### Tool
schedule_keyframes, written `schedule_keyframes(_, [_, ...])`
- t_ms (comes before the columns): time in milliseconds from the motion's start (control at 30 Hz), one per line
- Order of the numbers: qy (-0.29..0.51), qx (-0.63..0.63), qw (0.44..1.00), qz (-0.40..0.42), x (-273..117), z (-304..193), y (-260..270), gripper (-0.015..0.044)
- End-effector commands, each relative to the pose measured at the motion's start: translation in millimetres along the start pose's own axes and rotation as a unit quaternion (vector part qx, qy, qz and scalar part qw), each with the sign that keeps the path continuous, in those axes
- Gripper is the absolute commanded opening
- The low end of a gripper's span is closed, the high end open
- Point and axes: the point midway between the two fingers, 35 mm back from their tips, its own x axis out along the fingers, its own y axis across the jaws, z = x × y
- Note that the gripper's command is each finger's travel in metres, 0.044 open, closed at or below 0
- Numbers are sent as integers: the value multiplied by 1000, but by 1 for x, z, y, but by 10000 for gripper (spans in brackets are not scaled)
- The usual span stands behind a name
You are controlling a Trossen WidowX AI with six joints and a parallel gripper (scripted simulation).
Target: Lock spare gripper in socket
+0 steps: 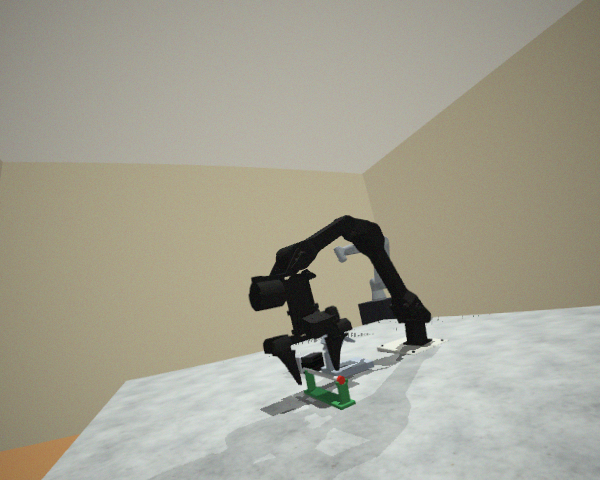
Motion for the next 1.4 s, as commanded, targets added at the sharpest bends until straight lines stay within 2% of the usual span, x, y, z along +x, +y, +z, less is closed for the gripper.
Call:
schedule_keyframes(0, [0,0,1000,0,-11,1,0,440])
schedule_keyframes(1100, [1,9,1000,11,-76,6,6,440])
schedule_keyframes(1167, [1,10,1000,10,-70,5,6,440])
schedule_keyframes(1367, [-3,16,1000,-15,-104,8,7,440])
